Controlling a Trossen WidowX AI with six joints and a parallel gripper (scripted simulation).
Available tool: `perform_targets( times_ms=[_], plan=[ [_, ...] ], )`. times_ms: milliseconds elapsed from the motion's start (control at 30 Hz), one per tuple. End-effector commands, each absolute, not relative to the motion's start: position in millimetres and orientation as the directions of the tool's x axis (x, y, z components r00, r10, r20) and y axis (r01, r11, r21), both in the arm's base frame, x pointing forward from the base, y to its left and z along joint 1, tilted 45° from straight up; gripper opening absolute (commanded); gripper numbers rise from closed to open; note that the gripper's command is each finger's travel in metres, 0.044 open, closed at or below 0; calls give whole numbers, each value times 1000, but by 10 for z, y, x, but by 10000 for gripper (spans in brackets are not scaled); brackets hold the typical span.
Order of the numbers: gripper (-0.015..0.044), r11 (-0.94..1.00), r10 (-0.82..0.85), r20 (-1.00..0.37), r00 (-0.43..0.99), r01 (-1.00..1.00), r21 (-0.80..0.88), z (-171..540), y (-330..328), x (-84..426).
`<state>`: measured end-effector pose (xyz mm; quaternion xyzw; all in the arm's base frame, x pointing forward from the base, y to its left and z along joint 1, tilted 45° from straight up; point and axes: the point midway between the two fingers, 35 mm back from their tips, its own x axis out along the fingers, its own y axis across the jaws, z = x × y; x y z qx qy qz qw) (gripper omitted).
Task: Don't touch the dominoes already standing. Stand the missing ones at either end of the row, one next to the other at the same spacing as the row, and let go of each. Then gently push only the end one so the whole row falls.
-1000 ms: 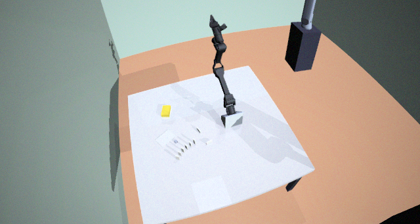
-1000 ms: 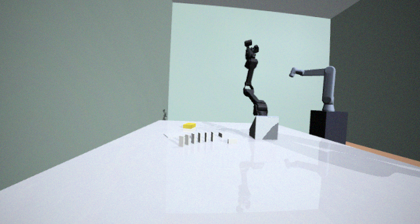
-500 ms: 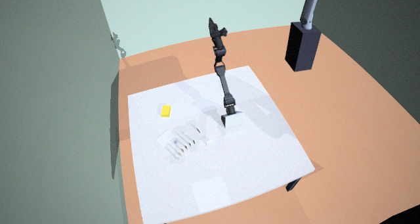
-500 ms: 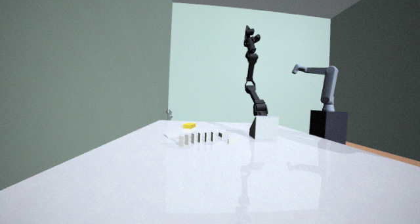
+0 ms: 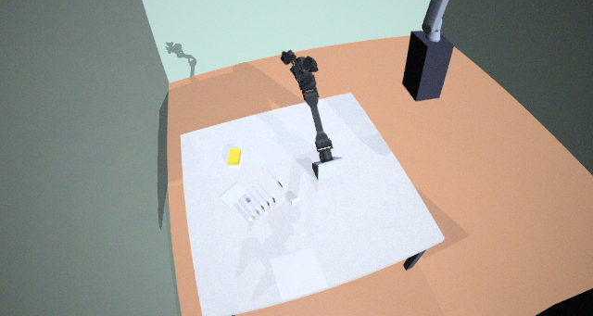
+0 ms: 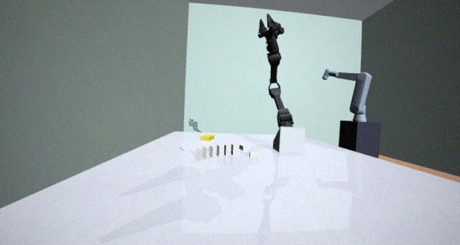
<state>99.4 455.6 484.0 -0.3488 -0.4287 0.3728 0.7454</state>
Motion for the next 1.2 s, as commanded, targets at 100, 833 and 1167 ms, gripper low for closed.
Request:
perform_targets(
  times_ms=[100,833,1167],
  plan=[
    [440,330,873,79,480,-464,-822,3825,4881,1518],
    [440,481,257,-756,602,-758,-440,630,3942,2768],
    [440,697,-264,-875,406,-546,-464,-408,2630,2792]
  ],
)
